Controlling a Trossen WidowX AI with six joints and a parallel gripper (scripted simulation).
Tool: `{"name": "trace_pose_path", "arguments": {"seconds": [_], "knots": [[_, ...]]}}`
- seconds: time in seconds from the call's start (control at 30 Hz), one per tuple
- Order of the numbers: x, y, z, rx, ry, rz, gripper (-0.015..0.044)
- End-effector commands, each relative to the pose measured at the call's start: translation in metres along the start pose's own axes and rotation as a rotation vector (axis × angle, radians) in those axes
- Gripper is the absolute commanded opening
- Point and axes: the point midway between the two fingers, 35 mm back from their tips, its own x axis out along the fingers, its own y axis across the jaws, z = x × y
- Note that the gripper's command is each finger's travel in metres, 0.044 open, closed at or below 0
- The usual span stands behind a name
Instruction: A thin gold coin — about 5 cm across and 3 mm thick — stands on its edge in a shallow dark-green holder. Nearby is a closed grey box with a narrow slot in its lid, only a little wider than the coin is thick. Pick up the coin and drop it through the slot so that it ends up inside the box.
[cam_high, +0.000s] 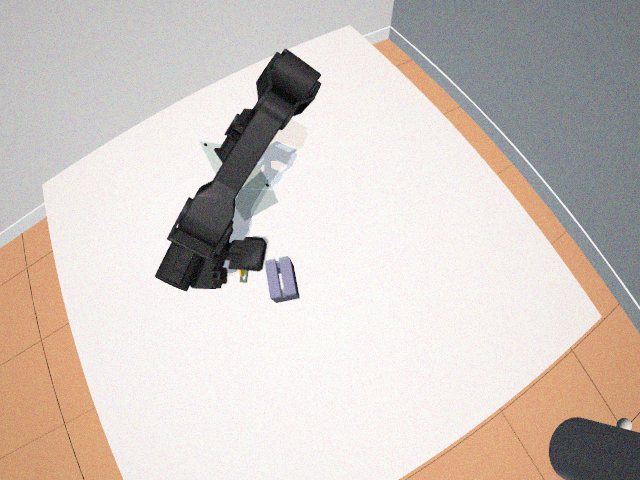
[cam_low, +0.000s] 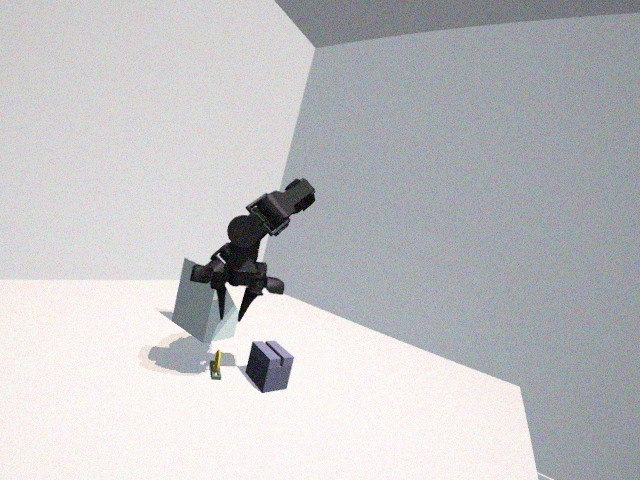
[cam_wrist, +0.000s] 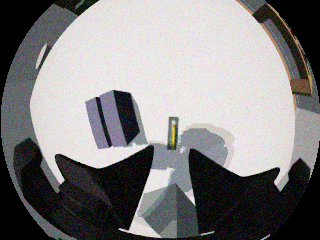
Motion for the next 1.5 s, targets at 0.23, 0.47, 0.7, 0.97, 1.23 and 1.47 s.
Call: {"name": "trace_pose_path", "arguments": {"seconds": [0.23,0.47,0.7,0.97,1.23,1.47], "knots": [[0.036,-0.003,-0.019,-0.034,0.081,-0.002,0.0161],[0.049,-0.003,-0.021,-0.035,0.082,-0.001,0.0161],[0.062,-0.005,-0.024,-0.035,0.082,0.000,0.0161],[0.073,-0.005,-0.024,-0.034,0.081,-0.001,0.0161],[0.086,-0.005,-0.025,-0.034,0.081,-0.001,0.0161],[0.097,-0.005,-0.026,-0.034,0.081,0.000,0.0161]]}}
